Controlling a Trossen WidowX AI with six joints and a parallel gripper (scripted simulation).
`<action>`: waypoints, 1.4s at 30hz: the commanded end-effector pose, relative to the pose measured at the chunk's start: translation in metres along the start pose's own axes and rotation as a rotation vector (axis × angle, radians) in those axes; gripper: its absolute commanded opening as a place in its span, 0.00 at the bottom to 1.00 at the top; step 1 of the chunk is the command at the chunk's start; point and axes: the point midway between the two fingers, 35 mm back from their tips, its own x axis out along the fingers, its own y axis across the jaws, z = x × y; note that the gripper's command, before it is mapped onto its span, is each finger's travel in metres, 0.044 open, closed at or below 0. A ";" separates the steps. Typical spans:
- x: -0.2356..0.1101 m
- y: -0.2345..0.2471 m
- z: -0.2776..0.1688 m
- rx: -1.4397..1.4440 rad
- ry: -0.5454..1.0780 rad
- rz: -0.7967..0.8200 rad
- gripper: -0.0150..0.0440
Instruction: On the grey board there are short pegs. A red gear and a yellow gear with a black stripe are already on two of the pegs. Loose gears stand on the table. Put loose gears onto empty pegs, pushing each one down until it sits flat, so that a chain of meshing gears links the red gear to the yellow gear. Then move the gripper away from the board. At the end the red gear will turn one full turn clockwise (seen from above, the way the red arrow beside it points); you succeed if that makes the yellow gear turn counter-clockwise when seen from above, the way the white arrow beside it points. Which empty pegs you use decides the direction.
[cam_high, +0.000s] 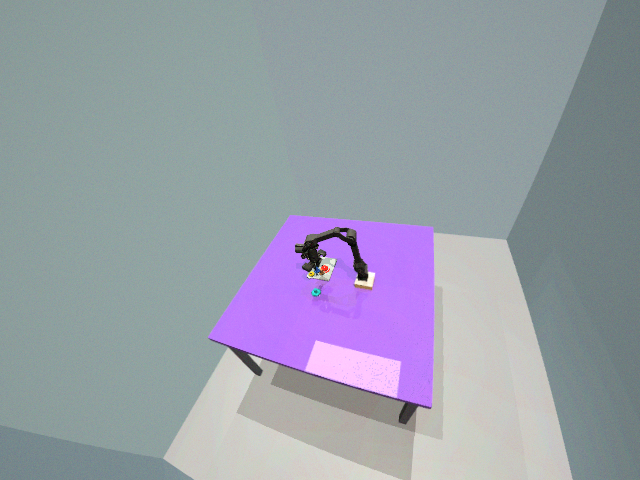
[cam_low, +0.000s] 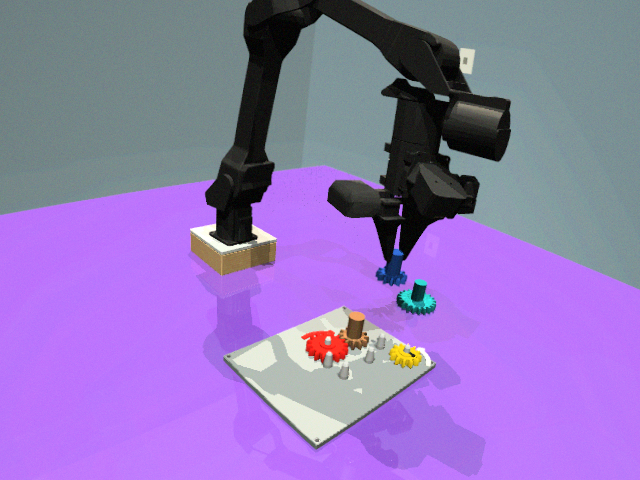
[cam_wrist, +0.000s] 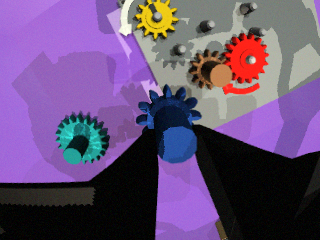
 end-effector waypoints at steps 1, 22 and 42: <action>0.007 -0.005 0.009 -0.005 0.000 -0.005 0.25; 0.028 -0.022 0.038 -0.041 -0.003 -0.001 0.25; 0.027 -0.022 0.038 -0.607 -0.003 -0.002 0.25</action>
